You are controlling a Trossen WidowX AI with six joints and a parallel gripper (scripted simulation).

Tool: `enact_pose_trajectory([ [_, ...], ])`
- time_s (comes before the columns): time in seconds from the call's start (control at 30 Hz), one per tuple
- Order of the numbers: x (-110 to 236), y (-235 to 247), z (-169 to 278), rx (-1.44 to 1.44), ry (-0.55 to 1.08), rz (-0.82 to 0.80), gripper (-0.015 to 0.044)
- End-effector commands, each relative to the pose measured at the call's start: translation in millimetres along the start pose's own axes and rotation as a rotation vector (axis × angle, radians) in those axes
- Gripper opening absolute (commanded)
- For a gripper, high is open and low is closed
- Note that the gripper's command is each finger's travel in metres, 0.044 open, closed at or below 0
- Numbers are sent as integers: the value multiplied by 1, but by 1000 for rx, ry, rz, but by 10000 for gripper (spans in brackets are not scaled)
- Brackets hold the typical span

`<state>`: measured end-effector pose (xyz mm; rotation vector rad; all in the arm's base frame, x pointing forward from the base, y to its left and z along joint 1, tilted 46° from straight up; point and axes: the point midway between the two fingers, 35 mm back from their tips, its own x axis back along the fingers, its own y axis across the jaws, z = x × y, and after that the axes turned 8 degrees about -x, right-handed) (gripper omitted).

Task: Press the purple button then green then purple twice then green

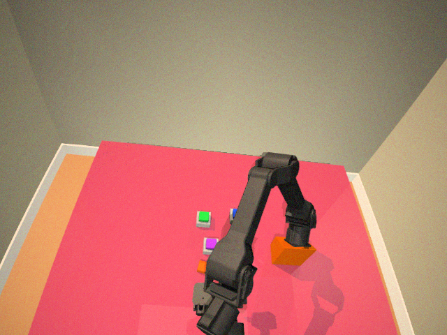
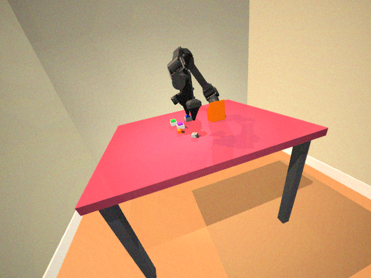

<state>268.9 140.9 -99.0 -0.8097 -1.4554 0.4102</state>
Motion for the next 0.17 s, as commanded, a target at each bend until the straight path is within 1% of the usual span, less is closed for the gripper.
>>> enact_pose_trajectory([
  [0.0, 0, 3, -2, -38, 14, -2, 400],
  [0.13, 0, 3, -2, -38, 14, -2, 400],
])
